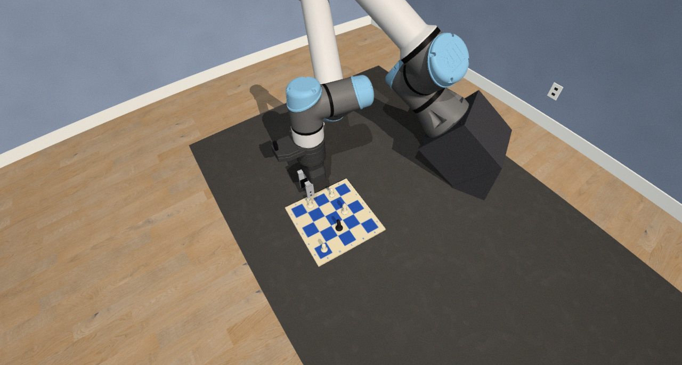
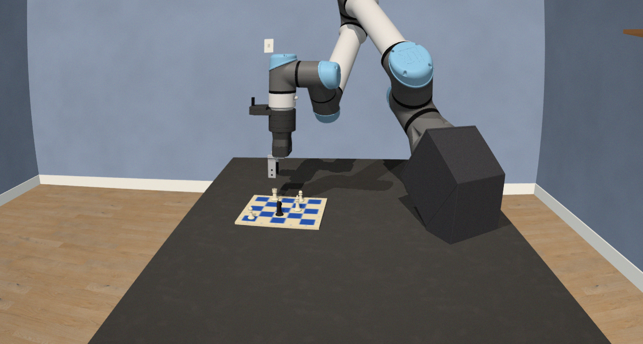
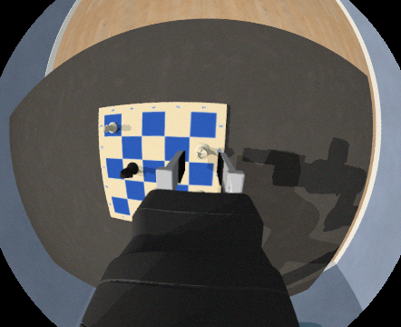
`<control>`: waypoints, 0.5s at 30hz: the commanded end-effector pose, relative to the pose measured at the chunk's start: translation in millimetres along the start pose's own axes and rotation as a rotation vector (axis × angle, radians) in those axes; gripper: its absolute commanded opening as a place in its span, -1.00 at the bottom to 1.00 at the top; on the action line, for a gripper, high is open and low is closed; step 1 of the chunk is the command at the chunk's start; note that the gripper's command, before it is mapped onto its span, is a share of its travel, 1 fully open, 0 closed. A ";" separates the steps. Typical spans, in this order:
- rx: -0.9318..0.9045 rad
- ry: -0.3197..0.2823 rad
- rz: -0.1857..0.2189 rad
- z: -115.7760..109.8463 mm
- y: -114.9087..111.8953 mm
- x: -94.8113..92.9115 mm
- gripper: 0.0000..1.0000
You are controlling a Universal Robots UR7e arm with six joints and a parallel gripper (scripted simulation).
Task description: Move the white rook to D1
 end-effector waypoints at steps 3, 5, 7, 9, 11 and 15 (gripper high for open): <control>0.000 -0.005 -0.003 0.2 0.1 18.4 0.45; 0.000 -0.005 -0.003 0.2 0.1 22.5 0.45; 0.000 -0.005 -0.003 0.2 0.1 25.5 0.45; 0.000 -0.005 -0.002 0.3 0.1 27.3 0.45; 0.000 -0.005 -0.002 0.3 0.1 28.3 0.45; 0.001 -0.006 -0.003 -0.4 -0.1 28.3 1.00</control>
Point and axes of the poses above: the point where the finger pads meet when closed, its own x axis back along the fingers, its own y axis across the jaws, z = x × y, the point moved 10 cm from there along x, back along the fingers, and after that the axes turned 4 degrees about -x, right-handed, at the moved point
